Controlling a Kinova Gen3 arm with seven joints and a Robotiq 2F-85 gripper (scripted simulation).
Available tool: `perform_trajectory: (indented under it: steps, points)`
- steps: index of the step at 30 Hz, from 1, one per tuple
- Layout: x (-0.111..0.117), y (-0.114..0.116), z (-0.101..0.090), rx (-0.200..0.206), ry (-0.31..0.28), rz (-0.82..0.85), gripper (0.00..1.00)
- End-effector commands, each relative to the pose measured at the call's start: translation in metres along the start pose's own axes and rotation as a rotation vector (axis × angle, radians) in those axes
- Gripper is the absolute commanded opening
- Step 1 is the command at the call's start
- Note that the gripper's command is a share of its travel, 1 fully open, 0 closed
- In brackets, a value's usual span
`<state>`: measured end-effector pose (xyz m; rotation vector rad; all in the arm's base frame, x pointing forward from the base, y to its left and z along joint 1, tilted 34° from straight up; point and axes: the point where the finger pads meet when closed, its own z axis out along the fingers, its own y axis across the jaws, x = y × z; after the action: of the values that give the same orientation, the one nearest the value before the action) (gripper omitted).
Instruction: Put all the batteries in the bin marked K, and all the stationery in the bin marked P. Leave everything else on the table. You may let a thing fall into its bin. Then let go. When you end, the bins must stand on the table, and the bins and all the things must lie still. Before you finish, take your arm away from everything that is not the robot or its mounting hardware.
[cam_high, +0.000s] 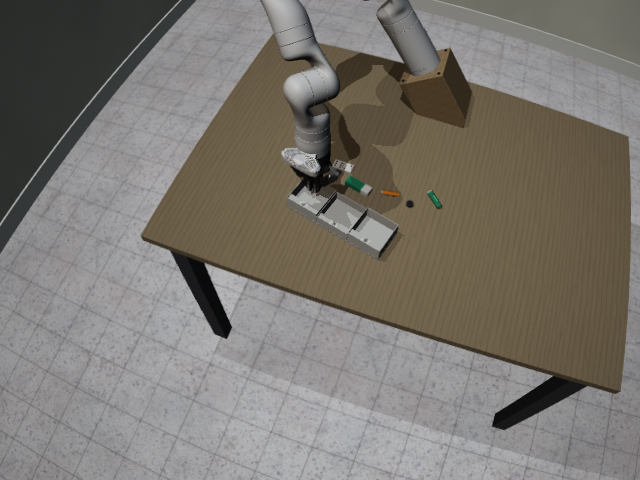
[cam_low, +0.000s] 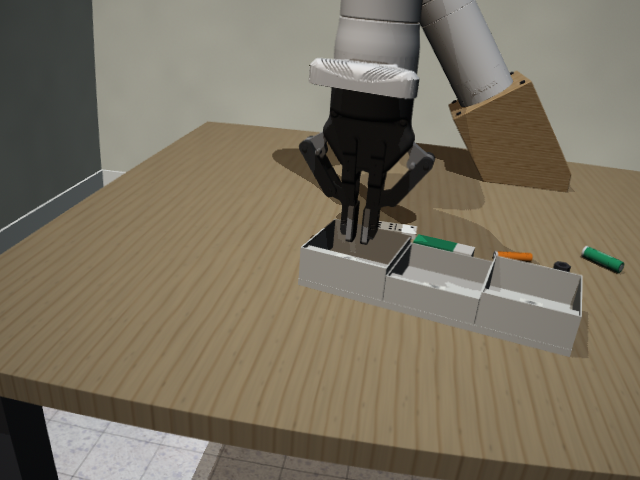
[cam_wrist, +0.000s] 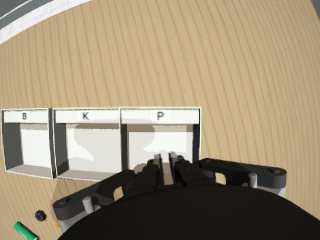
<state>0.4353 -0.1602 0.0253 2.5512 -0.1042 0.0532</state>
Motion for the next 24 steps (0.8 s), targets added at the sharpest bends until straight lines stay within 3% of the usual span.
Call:
perform_trajectory:
  steps: [1, 8, 14, 20, 24]
  points:
    - [0.003, 0.000, -0.006, 0.002, 0.008, 0.002, 0.09]
    - [0.002, 0.000, -0.013, 0.002, 0.008, 0.002, 0.09]
    - [0.002, 0.000, -0.037, 0.002, 0.008, 0.002, 0.09]
    - [0.002, 0.000, -0.037, 0.002, 0.008, 0.002, 0.09]
    - [0.004, -0.015, -0.037, 0.002, 0.008, 0.002, 0.09]
